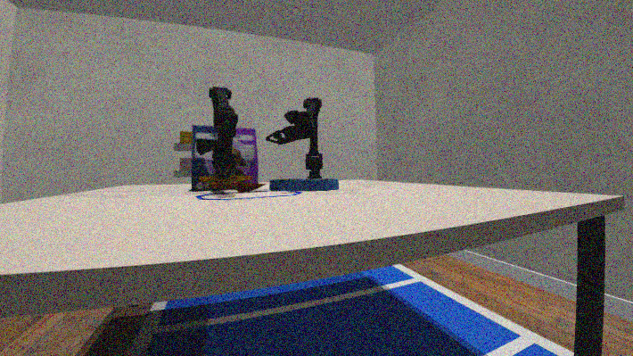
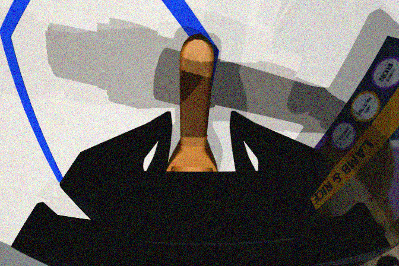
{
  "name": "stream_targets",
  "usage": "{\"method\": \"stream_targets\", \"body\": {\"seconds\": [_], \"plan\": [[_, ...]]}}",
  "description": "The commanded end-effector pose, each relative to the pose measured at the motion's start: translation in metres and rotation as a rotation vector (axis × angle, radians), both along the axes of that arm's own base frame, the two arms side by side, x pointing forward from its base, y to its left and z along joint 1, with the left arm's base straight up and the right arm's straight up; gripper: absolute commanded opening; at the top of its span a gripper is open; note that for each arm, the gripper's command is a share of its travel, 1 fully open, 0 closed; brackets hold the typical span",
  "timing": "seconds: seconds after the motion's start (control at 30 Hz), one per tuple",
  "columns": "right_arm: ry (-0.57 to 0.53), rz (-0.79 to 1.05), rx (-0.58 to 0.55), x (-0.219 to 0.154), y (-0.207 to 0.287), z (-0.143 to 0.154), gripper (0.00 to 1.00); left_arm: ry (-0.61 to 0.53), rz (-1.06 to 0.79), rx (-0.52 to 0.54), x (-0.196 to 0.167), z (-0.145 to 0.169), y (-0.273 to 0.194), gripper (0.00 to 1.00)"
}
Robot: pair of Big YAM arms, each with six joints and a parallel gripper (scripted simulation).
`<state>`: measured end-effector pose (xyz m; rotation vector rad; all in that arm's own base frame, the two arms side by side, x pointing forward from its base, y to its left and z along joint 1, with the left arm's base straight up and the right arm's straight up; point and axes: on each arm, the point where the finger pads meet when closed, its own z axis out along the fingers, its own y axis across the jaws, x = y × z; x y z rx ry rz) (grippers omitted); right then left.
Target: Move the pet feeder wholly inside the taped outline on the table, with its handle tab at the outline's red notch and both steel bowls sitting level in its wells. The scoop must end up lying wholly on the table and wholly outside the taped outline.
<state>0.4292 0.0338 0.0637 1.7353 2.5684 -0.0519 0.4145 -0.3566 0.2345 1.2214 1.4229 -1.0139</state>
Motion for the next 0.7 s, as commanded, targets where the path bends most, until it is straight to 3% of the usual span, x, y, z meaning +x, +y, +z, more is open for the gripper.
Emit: {"method": "stream_targets", "body": {"seconds": [0.0, 0.43, 0.67], "plan": [[-0.009, -0.082, 0.044, 0.021, -0.007, 0.012, 0.48, -0.042, 0.014, -0.027, 0.013, 0.019, 0.002, 1.00], [0.005, -0.059, 0.053, 0.015, 0.000, -0.016, 0.48, -0.042, 0.014, -0.027, 0.013, 0.019, 0.002, 1.00], [-0.018, -0.058, 0.056, 0.029, 0.005, -0.016, 0.42, -0.042, 0.014, -0.027, 0.013, 0.019, 0.002, 1.00]]}}
